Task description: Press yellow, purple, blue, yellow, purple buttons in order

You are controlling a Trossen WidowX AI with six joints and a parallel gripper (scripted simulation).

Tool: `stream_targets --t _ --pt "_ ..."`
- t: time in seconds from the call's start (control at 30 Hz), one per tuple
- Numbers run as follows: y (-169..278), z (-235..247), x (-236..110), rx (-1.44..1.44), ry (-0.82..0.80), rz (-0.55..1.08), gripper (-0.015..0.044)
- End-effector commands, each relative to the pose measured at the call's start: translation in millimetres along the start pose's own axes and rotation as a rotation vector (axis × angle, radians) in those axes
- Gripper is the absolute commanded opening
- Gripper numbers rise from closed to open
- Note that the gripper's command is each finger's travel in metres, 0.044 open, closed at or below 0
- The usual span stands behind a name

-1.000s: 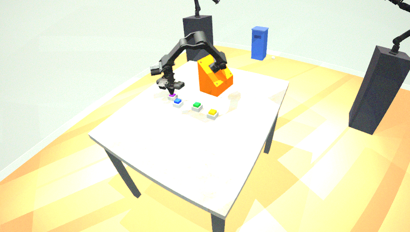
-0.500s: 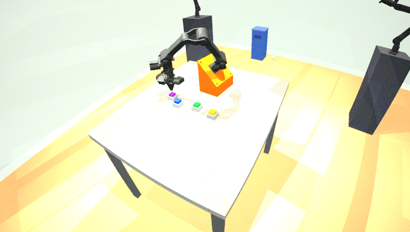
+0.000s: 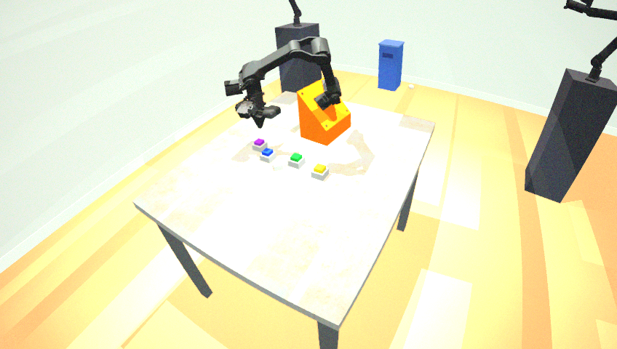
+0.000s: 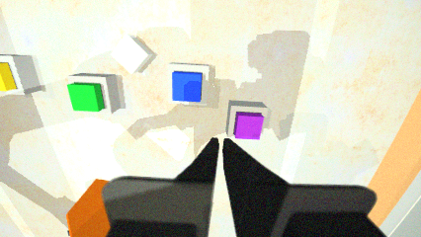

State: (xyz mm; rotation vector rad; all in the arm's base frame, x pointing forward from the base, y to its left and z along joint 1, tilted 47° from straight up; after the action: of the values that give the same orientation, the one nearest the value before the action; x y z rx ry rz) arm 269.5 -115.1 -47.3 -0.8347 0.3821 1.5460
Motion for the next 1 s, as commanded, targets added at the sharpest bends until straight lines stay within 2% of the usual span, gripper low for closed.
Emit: stream_targets --t 0.0,0.27,0.37,0.43,0.97 --pt "-24.2 30.0 -0.5 -0.015 0.000 -0.003 0.0020" --pt "-24.4 29.8 3.0 -0.015 0.000 -0.003 0.0020" --pt "-25.2 29.6 48.1 -0.015 0.000 -0.004 0.0020" --pt "-24.4 30.6 61.5 -0.015 -0.002 -0.004 0.0020" --pt "-24.8 30.5 78.8 -0.015 -0.002 -0.004 0.0020"
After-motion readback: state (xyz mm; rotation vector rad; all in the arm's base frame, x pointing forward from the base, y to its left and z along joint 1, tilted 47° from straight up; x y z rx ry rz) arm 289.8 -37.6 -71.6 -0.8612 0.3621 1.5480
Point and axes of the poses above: the point midway between the two fingers, 35 mm back from their tips, its own x axis out along the fingers, its own z axis across the jaws, y = z × x, the point moved 3 cm from there along -x, back along the fingers, and after that the axes turned 12 degrees about -x, right-handed, at the moved point
